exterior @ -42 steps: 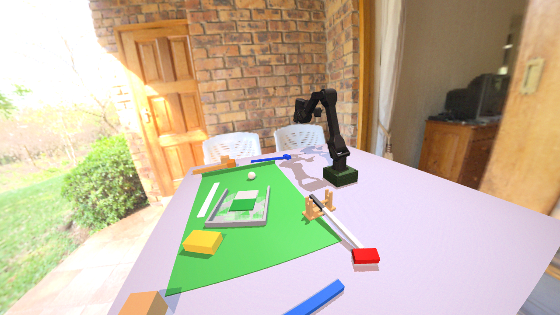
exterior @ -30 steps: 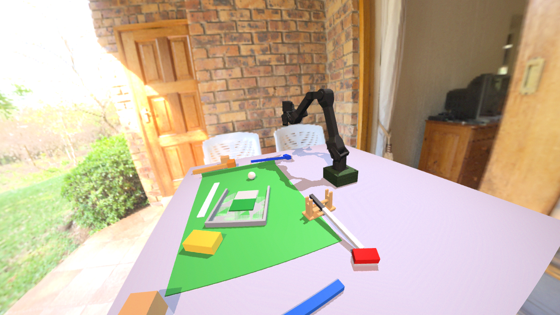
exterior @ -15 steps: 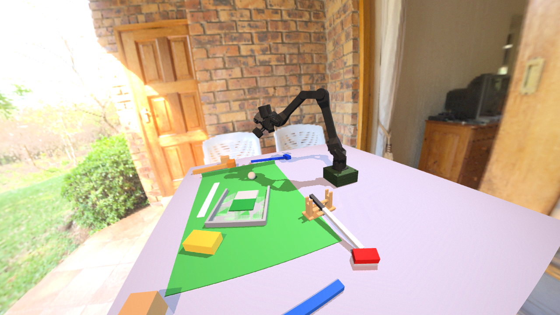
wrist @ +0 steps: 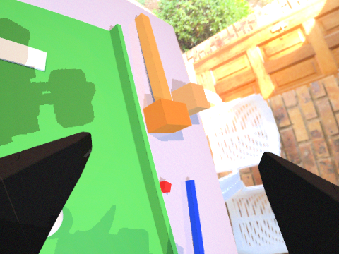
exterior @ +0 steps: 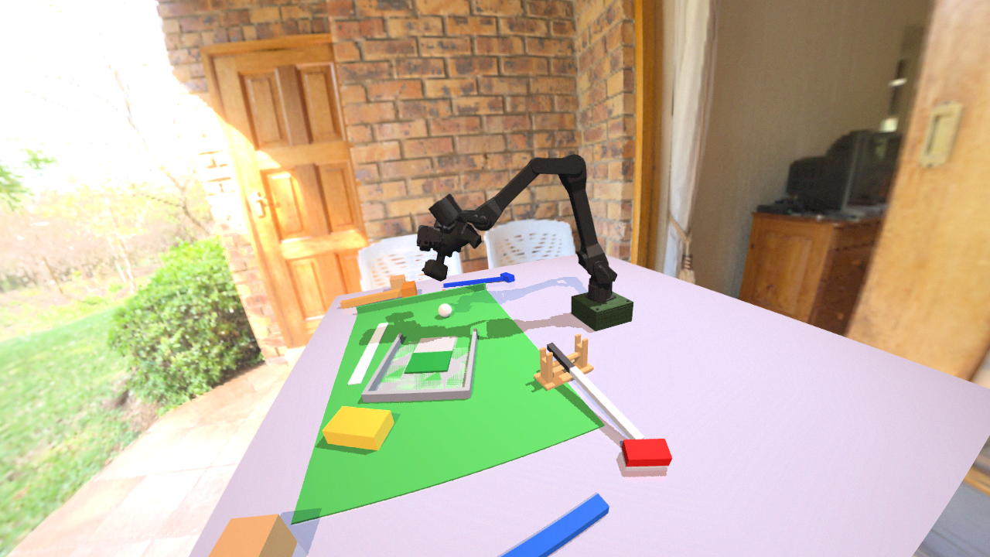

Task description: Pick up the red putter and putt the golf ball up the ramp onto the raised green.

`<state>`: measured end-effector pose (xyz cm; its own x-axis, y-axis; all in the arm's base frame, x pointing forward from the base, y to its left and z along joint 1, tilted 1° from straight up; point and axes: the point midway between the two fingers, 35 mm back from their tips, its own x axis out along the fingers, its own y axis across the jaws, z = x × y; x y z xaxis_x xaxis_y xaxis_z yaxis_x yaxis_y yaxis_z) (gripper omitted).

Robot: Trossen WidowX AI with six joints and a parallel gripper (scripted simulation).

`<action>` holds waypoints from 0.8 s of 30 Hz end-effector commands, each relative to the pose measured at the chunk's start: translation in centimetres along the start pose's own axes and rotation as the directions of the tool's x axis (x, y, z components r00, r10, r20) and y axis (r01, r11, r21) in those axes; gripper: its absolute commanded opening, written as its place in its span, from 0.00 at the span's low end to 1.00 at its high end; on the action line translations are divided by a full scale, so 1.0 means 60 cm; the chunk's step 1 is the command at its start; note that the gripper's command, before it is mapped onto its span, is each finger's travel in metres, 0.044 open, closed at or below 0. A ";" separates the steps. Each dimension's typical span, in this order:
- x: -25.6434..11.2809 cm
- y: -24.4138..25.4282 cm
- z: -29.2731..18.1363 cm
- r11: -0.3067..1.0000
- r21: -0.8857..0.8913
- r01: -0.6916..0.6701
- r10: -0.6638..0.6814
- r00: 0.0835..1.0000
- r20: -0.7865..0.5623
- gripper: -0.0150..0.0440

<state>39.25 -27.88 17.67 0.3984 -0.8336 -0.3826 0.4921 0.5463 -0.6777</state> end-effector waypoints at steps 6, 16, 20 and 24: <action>-0.096 0.167 0.038 0.917 -0.270 -0.293 0.316 0.948 0.046 1.00; -0.283 0.340 0.034 0.596 -0.581 -0.554 0.672 0.740 -0.017 1.00; -0.369 0.389 0.013 0.419 -0.676 -0.605 0.773 0.629 -0.084 1.00; -0.455 0.423 -0.017 0.232 -0.747 -0.624 0.840 0.515 -0.169 1.00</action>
<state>41.75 5.14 10.32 0.5381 -0.0702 -0.8399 -0.6122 0.6524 -0.4467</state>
